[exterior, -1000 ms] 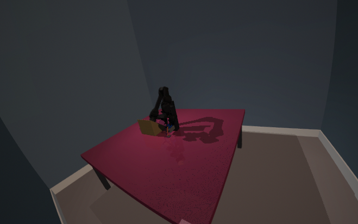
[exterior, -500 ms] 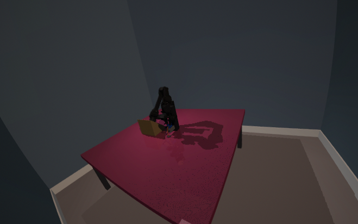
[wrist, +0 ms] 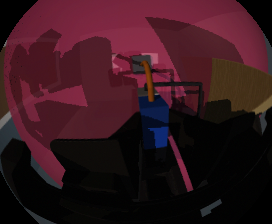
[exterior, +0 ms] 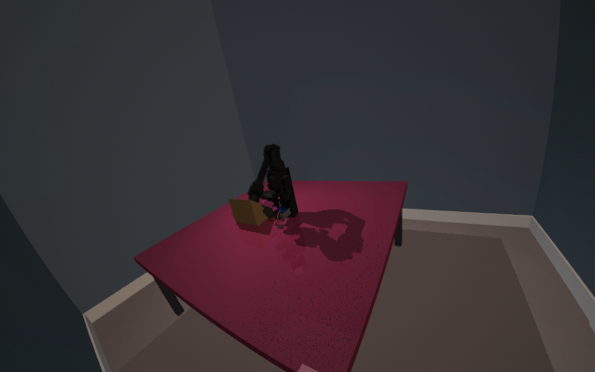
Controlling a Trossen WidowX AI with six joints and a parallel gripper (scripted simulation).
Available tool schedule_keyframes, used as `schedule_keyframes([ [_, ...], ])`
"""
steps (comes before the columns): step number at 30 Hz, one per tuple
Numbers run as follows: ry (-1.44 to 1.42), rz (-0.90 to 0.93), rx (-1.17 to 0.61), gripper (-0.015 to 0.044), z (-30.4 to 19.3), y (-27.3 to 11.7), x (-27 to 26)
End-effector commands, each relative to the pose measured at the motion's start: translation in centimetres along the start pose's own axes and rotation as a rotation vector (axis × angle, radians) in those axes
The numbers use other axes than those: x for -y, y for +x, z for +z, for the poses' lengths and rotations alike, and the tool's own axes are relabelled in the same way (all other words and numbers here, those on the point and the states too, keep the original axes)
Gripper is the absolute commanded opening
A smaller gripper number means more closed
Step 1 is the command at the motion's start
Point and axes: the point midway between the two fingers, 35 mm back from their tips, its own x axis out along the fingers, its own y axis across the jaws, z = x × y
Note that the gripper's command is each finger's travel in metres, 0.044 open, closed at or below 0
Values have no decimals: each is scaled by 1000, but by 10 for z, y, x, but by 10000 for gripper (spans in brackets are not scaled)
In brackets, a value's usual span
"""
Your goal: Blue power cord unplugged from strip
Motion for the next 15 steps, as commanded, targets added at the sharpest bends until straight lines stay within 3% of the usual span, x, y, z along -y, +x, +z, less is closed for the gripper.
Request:
schedule_keyframes([
  [1, 0, 8, 52, 0, 23, -7, -2],
  [15, 2, 8, 52, 0, 45, -12, -2],
])
